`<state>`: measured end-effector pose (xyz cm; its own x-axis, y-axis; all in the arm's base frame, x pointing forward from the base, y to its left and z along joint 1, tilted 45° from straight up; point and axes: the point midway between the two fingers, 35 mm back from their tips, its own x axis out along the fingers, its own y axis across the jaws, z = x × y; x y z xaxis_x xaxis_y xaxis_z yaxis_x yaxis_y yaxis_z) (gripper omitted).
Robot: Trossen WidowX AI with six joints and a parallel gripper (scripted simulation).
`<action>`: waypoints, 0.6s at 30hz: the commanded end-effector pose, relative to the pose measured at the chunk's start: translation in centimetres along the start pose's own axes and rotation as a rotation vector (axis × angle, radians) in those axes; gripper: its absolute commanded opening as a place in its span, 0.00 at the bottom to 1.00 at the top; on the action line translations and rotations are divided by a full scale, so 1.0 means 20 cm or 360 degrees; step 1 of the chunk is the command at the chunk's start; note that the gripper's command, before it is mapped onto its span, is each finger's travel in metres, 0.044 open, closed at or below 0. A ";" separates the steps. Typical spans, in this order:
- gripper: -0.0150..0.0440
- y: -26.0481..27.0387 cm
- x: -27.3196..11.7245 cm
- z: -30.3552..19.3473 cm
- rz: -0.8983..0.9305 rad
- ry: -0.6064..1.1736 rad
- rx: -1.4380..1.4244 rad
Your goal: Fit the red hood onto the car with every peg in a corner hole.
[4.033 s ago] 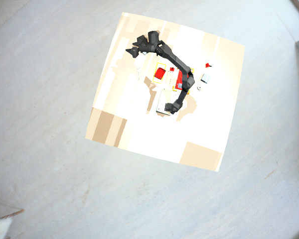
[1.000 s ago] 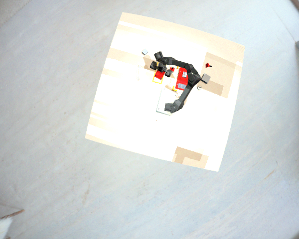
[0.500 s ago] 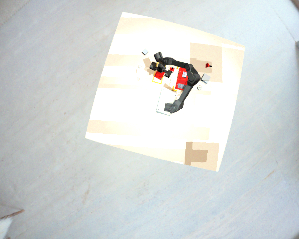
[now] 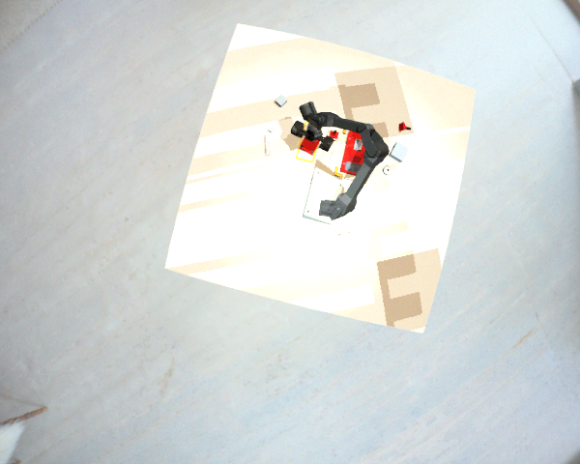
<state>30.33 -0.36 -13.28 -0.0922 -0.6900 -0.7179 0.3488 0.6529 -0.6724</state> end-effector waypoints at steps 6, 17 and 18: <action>1.00 0.00 0.03 0.00 -0.0008 0.0000 -0.0008; 1.00 0.00 0.06 0.00 -0.0008 -0.0001 -0.0008; 0.96 0.00 0.04 0.00 -0.0001 0.0000 0.0000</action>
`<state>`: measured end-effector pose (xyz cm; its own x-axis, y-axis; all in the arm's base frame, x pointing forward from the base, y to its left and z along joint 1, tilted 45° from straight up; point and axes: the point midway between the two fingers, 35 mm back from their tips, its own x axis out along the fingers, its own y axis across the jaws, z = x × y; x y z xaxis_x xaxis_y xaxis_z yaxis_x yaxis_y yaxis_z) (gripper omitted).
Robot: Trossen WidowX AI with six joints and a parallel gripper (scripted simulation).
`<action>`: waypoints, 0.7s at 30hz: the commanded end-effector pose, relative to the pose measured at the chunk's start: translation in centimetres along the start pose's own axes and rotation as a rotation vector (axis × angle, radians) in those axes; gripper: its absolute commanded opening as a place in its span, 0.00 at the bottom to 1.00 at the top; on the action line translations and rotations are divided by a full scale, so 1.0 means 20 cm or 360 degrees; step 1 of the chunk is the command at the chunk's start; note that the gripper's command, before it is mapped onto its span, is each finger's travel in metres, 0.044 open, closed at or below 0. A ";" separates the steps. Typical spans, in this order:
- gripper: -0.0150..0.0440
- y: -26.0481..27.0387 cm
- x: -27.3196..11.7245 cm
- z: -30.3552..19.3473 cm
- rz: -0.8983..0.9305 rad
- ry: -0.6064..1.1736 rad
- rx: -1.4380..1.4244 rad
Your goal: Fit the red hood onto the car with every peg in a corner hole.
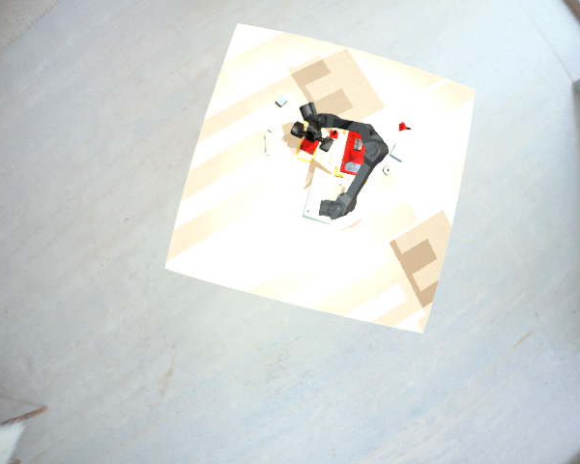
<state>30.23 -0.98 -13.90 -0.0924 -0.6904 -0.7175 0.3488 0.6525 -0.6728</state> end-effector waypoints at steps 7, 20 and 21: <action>0.78 0.00 0.00 0.00 0.0000 0.0000 0.0000; 0.36 0.00 -0.06 0.00 0.0002 0.0001 -0.0002; 0.32 0.00 -0.07 0.00 0.0002 0.0001 -0.0002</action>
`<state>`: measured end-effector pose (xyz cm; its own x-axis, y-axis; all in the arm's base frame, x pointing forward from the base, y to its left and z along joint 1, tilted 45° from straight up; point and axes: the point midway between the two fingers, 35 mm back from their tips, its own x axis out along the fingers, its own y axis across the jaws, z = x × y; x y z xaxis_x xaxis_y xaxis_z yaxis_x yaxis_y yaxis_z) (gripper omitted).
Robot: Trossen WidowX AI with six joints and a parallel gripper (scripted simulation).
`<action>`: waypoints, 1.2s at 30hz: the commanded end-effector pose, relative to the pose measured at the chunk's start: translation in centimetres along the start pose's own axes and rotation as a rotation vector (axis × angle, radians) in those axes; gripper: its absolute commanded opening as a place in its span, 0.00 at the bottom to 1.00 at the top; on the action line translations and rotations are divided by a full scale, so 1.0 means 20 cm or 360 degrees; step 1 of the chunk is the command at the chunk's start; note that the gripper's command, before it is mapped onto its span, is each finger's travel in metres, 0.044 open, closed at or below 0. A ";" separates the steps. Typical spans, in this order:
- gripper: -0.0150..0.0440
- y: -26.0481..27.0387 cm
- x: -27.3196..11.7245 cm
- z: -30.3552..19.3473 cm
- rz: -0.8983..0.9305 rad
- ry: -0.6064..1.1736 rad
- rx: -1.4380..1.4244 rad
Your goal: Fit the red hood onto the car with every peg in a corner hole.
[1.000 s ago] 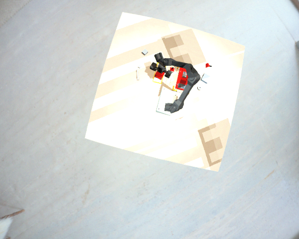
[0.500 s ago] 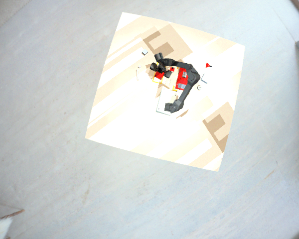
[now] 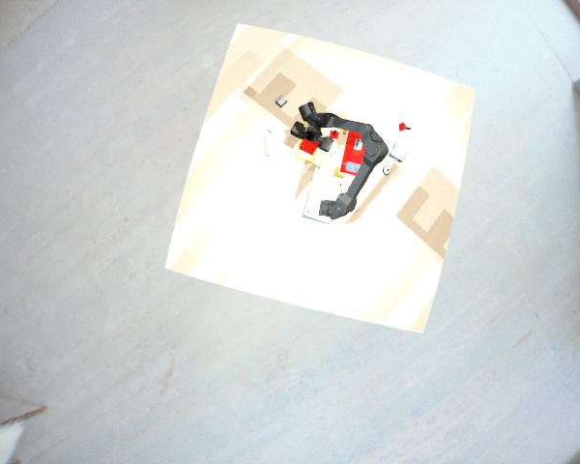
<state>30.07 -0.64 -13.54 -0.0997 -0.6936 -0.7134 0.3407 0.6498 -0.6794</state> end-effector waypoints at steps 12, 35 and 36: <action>0.25 0.01 -0.27 0.01 0.0017 -0.0006 0.0010; 0.25 0.03 -0.35 0.00 0.0007 -0.0004 -0.0549; 0.25 0.03 -0.35 0.00 0.0007 -0.0004 -0.0597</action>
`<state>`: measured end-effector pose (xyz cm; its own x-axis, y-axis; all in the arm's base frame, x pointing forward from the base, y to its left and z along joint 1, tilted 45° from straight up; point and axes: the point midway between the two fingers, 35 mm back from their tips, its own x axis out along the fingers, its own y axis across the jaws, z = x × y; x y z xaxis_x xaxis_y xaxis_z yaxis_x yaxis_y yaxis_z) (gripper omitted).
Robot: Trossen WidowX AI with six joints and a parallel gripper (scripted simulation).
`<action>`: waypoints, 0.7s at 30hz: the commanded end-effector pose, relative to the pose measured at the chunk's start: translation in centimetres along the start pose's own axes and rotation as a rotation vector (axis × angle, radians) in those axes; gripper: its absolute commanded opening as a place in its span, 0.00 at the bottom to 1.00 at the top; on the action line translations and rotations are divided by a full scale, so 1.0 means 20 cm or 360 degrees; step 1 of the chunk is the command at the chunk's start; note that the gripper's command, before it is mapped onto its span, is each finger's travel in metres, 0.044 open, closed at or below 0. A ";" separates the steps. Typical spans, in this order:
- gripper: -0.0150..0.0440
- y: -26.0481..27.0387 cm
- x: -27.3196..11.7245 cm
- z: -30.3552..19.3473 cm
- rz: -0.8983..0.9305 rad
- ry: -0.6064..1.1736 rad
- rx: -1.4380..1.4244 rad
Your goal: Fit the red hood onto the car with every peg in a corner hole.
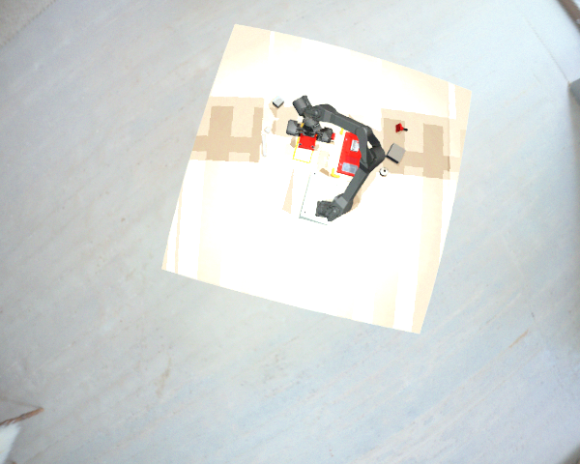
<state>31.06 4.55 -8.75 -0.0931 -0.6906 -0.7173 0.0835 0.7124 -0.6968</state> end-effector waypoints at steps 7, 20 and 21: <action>0.25 0.02 0.00 0.00 0.0000 0.0007 -0.0506; 0.25 0.05 0.00 0.01 0.0003 0.0010 -0.1126; 0.25 0.05 0.00 0.01 0.0003 0.0010 -0.1173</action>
<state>31.41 5.12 -9.14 -0.0941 -0.6911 -0.7166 -0.5133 0.6504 -0.5598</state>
